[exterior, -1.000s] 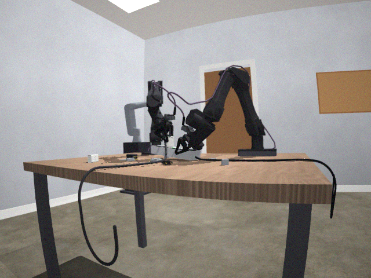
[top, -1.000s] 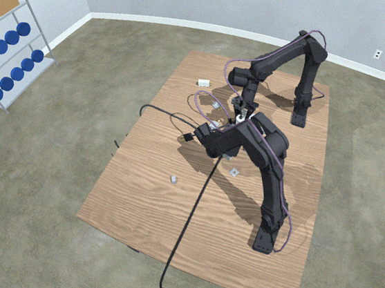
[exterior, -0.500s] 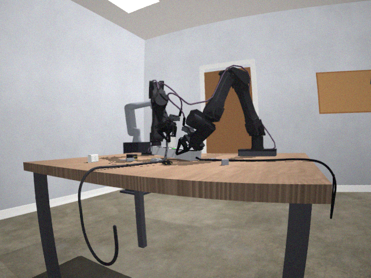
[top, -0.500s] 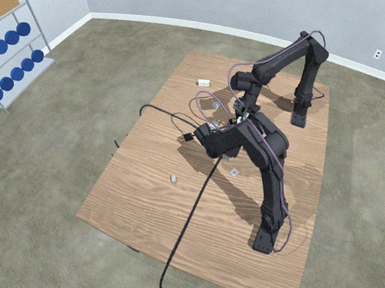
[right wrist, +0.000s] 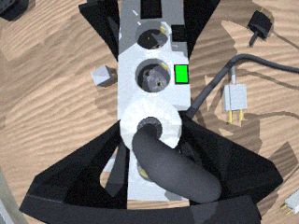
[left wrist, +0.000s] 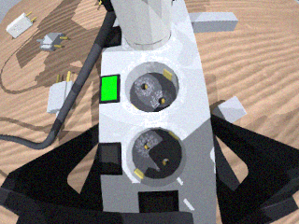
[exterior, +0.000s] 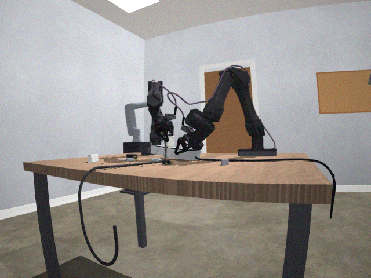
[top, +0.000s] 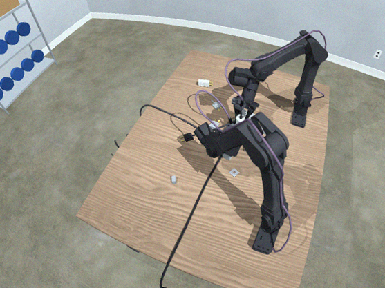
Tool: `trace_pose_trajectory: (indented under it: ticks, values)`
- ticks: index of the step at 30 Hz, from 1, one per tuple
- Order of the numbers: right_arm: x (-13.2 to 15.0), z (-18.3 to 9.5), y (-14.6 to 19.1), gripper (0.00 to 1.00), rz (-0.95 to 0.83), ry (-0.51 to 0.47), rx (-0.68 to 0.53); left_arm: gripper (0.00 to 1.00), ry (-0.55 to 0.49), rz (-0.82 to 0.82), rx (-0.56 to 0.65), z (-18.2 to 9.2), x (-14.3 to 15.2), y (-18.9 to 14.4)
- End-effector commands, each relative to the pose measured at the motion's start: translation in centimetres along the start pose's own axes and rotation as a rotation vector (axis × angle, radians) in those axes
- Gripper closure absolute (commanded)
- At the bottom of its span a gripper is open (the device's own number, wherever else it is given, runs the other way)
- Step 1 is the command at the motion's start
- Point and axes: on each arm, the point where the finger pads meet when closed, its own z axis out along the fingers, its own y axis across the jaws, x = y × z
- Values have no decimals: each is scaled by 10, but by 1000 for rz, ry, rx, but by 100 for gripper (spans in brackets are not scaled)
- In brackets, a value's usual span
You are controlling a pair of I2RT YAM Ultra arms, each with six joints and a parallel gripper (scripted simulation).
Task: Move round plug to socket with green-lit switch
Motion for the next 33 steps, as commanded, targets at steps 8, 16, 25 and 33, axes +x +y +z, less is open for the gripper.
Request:
trace_pose_trajectory:
  ticks: [8, 16, 25, 33]
  values:
    - [-43, -19, -3, 65, -95, -67, 95, 27, 168, -122, 24, 6, 49, -16]
    - [-30, -22, -7, 65, -15, -174, -32, 27, 128, -69, -5, 1, 31, -4]
    - [-10, -6, -5, 65, -17, 27, 6, 27, 60, -15, -24, -5, 10, 6]
    - [-16, -14, -6, 65, -26, 4, 26, 27, 68, -28, -16, -3, 14, 5]
